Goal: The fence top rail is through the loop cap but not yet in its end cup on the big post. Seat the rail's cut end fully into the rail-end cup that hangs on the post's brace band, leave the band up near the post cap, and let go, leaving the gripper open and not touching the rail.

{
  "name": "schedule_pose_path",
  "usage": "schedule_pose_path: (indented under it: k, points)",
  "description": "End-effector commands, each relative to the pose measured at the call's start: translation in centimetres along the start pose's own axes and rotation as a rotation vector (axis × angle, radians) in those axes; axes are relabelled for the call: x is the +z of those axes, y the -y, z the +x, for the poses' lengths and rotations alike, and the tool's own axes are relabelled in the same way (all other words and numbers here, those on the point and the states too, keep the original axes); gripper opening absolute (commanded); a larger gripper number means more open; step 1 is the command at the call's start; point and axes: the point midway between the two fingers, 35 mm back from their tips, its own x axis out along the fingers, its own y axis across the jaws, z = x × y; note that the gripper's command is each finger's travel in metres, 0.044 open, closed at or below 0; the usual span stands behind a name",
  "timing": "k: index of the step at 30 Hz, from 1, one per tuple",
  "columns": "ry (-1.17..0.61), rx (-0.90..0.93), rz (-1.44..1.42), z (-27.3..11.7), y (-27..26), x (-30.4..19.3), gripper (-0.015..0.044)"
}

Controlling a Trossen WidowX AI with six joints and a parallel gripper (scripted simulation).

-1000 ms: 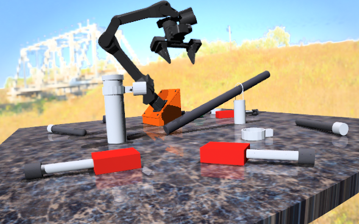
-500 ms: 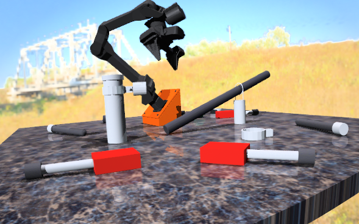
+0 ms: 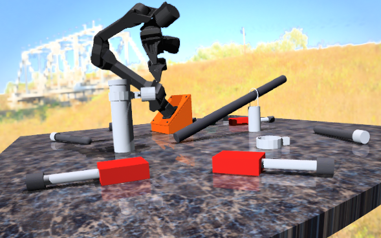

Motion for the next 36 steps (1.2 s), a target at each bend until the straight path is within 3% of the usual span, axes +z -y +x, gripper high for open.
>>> schedule_pose_path:
  k: [1,36]
  points:
    - [-0.027,-0.004,-0.109,0.4,0.3,-1.5,0.0440]
    - [-0.019,0.010,-0.103,5.6,-1.0,-1.4,0.0440]
